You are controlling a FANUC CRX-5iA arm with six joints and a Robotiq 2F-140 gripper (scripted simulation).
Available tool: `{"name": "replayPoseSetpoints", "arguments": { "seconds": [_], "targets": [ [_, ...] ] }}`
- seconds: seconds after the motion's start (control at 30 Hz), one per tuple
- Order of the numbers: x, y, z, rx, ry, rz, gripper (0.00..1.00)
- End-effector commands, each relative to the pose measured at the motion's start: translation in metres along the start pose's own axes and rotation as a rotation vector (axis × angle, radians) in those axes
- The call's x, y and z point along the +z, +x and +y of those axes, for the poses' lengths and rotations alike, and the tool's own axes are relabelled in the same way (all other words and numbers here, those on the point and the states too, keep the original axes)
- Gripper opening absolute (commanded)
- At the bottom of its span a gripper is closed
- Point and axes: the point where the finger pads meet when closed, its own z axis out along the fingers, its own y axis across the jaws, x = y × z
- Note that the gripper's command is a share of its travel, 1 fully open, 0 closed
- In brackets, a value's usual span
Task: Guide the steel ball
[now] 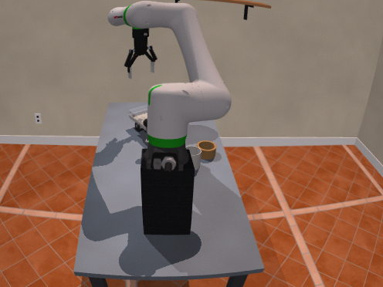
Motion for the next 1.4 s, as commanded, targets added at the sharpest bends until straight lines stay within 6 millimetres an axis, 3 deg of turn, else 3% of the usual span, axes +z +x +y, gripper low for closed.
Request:
{"name": "replayPoseSetpoints", "arguments": {
  "seconds": [0.0,0.07,0.13,0.17,0.2,0.23,0.3,0.33,0.4,0.43,0.47,0.5,0.57,0.6,0.67,0.7,0.73,0.77,0.8,0.83,0.9,0.93,0.97,1.0,1.03,1.07,1.13,1.23,1.37],
  "targets": [
    [-0.001,-0.006,-0.006,-0.031,-0.010,0.023,1.00],
    [0.003,-0.028,-0.023,-0.119,-0.007,0.026,1.00],
    [0.003,-0.028,-0.023,-0.119,-0.007,0.026,1.00],
    [0.006,-0.042,-0.032,-0.167,-0.006,0.028,1.00],
    [0.006,-0.042,-0.032,-0.167,-0.006,0.028,1.00],
    [0.009,-0.057,-0.042,-0.216,-0.004,0.030,1.00],
    [0.009,-0.057,-0.042,-0.216,-0.004,0.030,1.00],
    [0.013,-0.074,-0.052,-0.266,-0.002,0.032,1.00],
    [0.013,-0.074,-0.052,-0.266,-0.002,0.032,1.00],
    [0.018,-0.092,-0.062,-0.317,0.000,0.034,1.00],
    [0.018,-0.092,-0.062,-0.317,0.000,0.034,1.00],
    [0.023,-0.111,-0.072,-0.367,0.002,0.037,1.00],
    [0.023,-0.111,-0.072,-0.367,0.002,0.037,1.00],
    [0.029,-0.130,-0.082,-0.416,0.004,0.039,1.00],
    [0.029,-0.130,-0.082,-0.416,0.004,0.039,1.00],
    [0.036,-0.150,-0.091,-0.463,0.006,0.042,1.00],
    [0.036,-0.150,-0.091,-0.463,0.006,0.042,1.00],
    [0.042,-0.170,-0.100,-0.508,0.008,0.044,1.00],
    [0.042,-0.170,-0.100,-0.508,0.008,0.044,1.00],
    [0.049,-0.189,-0.108,-0.550,0.010,0.047,1.00],
    [0.049,-0.189,-0.108,-0.550,0.010,0.047,1.00],
    [0.055,-0.207,-0.115,-0.589,0.012,0.049,1.00],
    [0.055,-0.207,-0.115,-0.589,0.012,0.049,1.00],
    [0.061,-0.224,-0.121,-0.624,0.014,0.051,1.00],
    [0.061,-0.224,-0.121,-0.624,0.014,0.051,1.00],
    [0.067,-0.239,-0.127,-0.656,0.015,0.053,1.00],
    [0.067,-0.239,-0.127,-0.656,0.015,0.053,1.00],
    [0.080,-0.274,-0.139,-0.723,0.018,0.058,1.00],
    [0.087,-0.292,-0.145,-0.757,0.020,0.060,1.00]
  ]
}}
